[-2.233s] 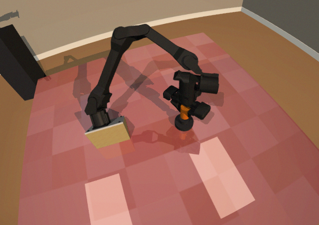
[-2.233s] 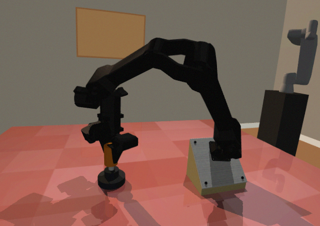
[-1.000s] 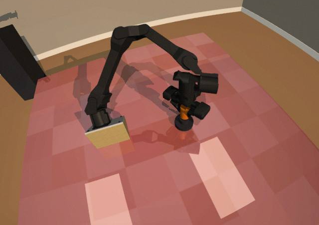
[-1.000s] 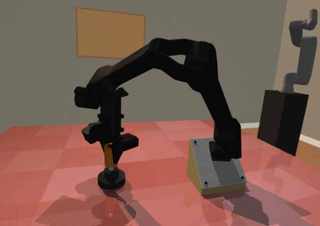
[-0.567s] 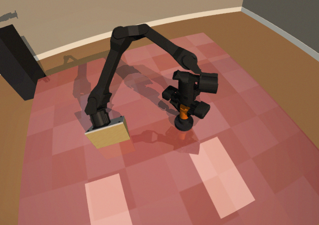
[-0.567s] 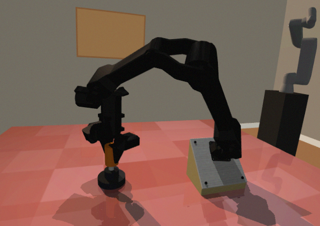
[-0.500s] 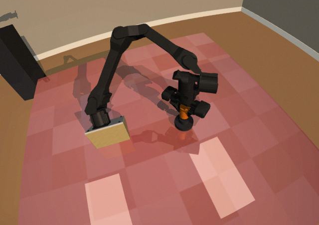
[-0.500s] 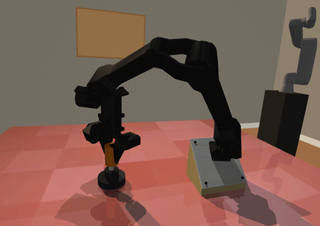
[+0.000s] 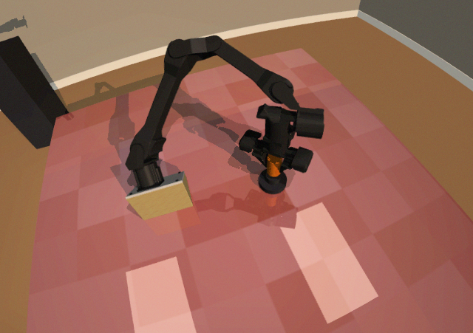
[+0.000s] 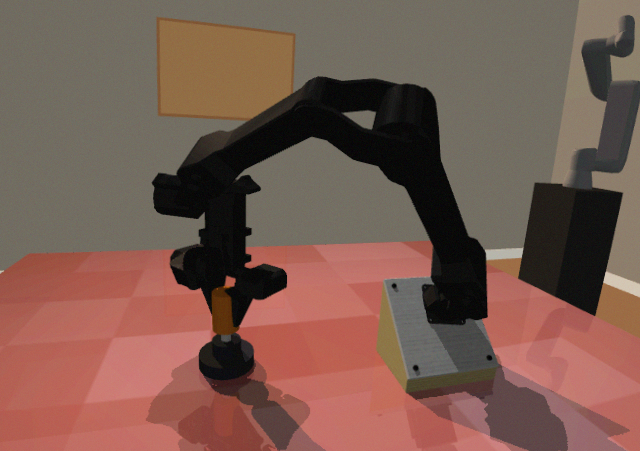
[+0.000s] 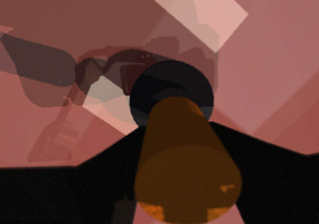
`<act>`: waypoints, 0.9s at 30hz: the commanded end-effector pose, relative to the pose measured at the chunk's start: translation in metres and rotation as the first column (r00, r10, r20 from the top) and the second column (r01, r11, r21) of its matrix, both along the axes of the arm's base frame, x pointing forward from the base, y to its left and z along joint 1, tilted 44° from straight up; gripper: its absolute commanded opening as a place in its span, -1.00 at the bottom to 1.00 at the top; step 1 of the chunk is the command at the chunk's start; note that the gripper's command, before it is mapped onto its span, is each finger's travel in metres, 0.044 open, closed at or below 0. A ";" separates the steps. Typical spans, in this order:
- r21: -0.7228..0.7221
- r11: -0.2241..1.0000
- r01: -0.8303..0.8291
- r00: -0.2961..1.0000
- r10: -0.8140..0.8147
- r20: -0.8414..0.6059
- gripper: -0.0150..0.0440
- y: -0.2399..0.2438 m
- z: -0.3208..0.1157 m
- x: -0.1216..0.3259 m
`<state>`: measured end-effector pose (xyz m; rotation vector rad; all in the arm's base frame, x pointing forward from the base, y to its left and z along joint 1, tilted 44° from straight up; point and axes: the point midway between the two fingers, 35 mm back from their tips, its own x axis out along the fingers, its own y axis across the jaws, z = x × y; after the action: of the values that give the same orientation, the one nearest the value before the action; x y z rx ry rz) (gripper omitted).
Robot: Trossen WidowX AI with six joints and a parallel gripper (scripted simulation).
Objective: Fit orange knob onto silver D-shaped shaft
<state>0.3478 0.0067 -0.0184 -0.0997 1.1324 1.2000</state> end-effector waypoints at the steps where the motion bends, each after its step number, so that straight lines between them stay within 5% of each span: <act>1: 0.001 1.000 -0.004 1.000 0.004 0.007 -0.49 0.001 -0.001 0.001; 27: 0.001 1.000 -0.004 1.000 0.004 0.007 -0.49 -0.001 0.001 -0.002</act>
<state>0.3456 0.0076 -0.0188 -0.1052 1.1275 1.2004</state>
